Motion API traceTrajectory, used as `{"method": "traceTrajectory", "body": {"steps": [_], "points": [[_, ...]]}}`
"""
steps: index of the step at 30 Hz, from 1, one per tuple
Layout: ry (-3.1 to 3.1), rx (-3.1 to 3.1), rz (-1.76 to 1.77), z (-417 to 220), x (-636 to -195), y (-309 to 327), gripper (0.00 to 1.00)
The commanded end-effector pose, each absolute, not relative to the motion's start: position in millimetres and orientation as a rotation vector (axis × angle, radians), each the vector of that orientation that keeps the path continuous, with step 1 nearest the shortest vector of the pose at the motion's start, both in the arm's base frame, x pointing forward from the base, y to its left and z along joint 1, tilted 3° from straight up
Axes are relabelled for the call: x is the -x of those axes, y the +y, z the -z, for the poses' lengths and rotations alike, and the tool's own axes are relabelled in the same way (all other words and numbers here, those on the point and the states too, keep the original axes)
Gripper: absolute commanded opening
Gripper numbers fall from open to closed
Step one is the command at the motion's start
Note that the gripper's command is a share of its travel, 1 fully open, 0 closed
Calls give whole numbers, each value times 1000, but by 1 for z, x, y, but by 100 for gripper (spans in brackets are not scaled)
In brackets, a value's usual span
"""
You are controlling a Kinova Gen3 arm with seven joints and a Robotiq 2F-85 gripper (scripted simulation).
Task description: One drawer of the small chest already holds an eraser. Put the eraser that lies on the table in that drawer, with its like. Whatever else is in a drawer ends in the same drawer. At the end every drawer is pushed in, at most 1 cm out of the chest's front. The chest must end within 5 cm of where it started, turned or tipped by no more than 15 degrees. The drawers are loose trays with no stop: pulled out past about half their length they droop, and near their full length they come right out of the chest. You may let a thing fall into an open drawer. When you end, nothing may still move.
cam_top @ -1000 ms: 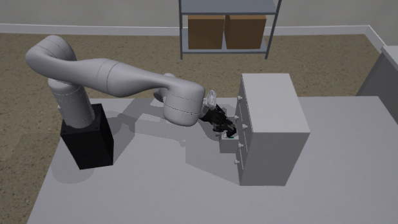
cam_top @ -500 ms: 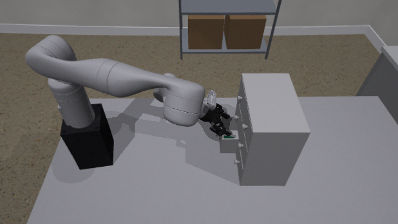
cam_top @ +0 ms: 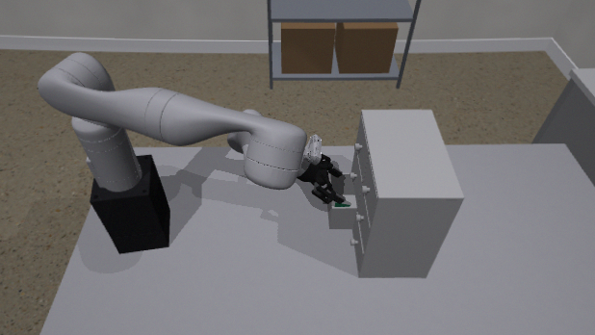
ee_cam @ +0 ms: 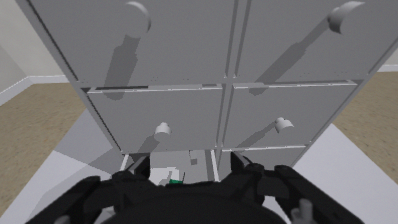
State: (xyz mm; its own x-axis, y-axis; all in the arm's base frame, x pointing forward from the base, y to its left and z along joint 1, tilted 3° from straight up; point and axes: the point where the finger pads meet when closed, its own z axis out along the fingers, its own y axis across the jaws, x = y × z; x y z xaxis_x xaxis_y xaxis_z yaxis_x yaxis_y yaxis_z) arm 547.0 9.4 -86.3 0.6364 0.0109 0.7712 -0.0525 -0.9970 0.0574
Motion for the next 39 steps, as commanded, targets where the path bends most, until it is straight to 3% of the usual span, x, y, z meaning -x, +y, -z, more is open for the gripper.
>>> {"method": "traceTrajectory", "body": {"steps": [1, 39], "points": [[-32, -2777, -1307, 86, -543, 11, 100], [-32, -2777, -1307, 79, -424, 17, 100]]}}
